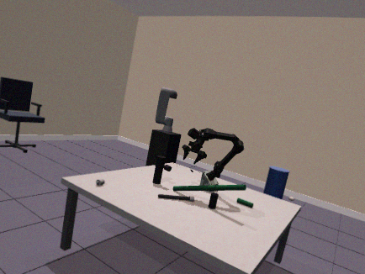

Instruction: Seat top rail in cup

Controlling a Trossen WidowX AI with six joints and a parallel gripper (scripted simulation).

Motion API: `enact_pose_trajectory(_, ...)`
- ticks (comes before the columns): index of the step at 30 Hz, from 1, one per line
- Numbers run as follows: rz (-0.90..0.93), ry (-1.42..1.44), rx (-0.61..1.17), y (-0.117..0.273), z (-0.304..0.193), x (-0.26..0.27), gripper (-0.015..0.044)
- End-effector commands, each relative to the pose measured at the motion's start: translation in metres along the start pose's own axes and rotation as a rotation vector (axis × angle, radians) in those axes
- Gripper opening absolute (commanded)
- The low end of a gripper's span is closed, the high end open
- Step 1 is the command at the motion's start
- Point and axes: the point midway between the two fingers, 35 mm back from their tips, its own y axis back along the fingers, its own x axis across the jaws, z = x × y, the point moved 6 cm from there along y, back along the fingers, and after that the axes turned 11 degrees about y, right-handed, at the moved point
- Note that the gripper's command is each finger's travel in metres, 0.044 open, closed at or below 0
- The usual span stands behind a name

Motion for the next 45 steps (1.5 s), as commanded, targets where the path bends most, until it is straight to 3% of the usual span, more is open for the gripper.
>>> enact_pose_trajectory(1, 0.043, 0.235, 0.076, -0.017, 0.004, 0.008, 0.044)
enact_pose_trajectory(14, 0.477, 1.499, 0.268, -0.09, 0.01, 0.052, 0.044)
enact_pose_trajectory(35, 0.486, 1.516, 0.269, -0.091, 0.01, 0.053, 0.044)
enact_pose_trajectory(45, 0.486, 1.516, 0.267, -0.121, -0.006, 0.058, 0.044)
